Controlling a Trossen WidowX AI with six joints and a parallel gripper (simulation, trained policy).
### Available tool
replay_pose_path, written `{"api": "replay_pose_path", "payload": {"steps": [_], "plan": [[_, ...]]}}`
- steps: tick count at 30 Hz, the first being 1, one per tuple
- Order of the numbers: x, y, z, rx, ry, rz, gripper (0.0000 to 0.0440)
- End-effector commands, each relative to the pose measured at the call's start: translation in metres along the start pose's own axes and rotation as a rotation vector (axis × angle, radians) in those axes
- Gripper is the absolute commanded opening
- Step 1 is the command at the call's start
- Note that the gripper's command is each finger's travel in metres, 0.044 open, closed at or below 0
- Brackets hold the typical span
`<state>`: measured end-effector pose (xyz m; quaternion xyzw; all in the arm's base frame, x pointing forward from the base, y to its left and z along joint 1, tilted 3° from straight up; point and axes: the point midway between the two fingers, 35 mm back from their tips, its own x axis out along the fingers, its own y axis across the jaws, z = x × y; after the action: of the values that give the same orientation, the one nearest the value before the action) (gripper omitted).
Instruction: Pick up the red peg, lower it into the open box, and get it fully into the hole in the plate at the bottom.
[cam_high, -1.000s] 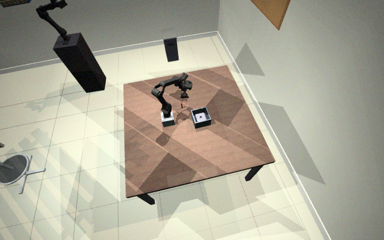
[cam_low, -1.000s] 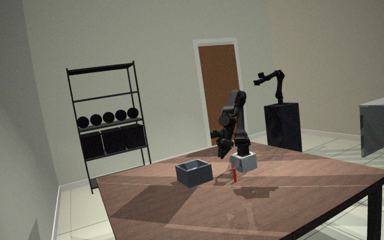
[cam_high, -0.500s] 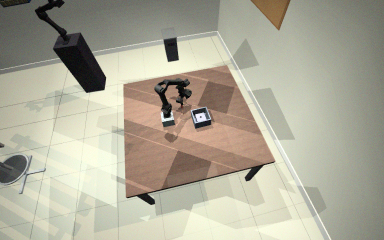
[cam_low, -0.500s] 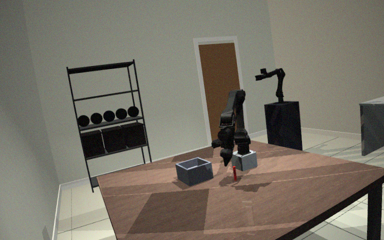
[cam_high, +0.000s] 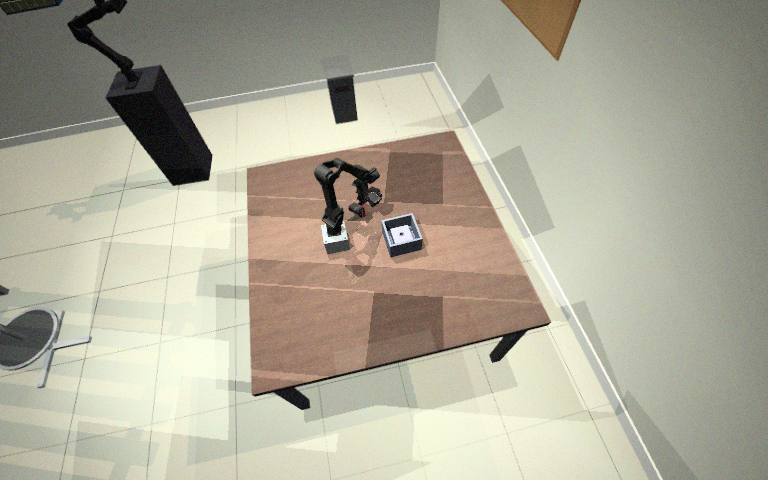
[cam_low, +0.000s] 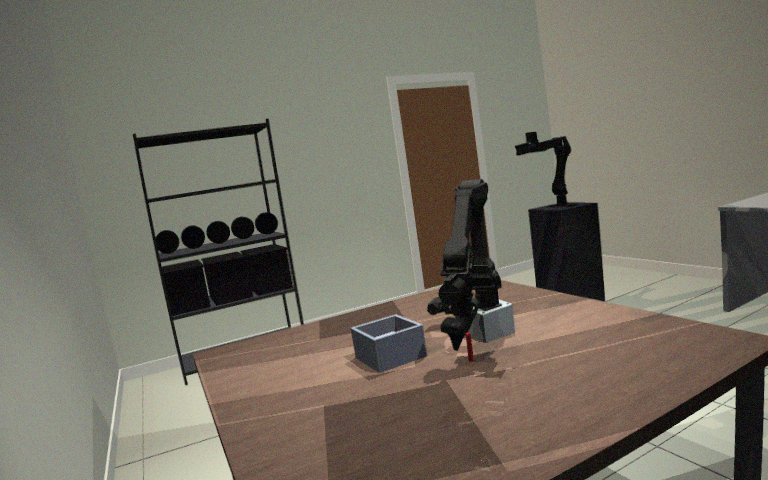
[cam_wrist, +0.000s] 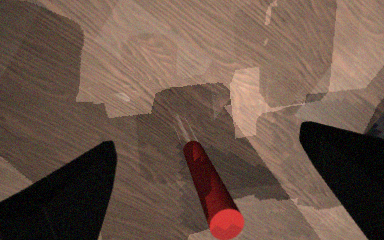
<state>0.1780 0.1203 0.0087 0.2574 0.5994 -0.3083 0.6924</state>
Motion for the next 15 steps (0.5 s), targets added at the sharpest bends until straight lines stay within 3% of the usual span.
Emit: {"api": "replay_pose_path", "payload": {"steps": [1,3,6,15], "plan": [[0.016,-0.001,-0.007,0.036,0.017,0.008,0.0438],[0.021,-0.002,-0.01,0.05,0.023,0.012,0.0425],[0.028,-0.004,-0.014,0.072,0.038,0.009,0.0372],[0.035,-0.009,-0.021,0.117,0.104,-0.021,0.0145]]}}
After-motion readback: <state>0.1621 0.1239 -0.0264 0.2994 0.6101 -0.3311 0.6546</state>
